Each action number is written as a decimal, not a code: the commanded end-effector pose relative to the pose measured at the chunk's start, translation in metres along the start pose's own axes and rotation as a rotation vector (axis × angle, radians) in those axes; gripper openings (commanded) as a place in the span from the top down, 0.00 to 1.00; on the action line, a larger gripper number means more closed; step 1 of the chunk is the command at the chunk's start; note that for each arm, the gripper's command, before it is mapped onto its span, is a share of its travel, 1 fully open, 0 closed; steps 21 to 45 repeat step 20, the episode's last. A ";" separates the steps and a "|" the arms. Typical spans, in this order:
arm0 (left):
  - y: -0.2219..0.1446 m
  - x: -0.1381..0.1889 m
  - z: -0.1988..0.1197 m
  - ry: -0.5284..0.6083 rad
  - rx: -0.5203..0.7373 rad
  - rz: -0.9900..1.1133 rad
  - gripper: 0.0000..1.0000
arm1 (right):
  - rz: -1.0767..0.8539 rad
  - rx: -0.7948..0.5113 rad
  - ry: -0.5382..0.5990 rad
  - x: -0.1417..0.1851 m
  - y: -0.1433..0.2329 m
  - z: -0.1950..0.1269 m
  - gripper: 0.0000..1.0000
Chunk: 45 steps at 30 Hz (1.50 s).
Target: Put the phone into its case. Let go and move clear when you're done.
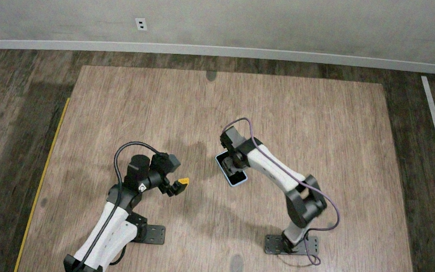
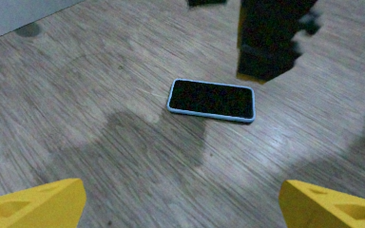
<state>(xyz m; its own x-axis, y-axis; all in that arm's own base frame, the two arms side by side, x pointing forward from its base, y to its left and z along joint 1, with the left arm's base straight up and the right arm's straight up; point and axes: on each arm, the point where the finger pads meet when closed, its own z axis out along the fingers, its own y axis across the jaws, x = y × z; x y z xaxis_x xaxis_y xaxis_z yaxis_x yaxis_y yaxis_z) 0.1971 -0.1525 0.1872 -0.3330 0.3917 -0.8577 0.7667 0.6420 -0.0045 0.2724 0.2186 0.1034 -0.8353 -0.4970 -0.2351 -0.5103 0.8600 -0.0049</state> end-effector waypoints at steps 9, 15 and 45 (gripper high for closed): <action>0.002 -0.005 -0.001 -0.016 -0.013 0.002 0.00 | -0.001 -0.004 -0.225 -0.008 0.002 -0.049 0.39; 0.002 -0.005 -0.001 -0.016 -0.013 0.002 0.00 | -0.003 -0.006 -0.233 -0.007 0.003 -0.055 0.39; 0.002 -0.005 -0.001 -0.016 -0.013 0.002 0.00 | -0.004 -0.007 -0.224 -0.007 0.003 -0.052 0.39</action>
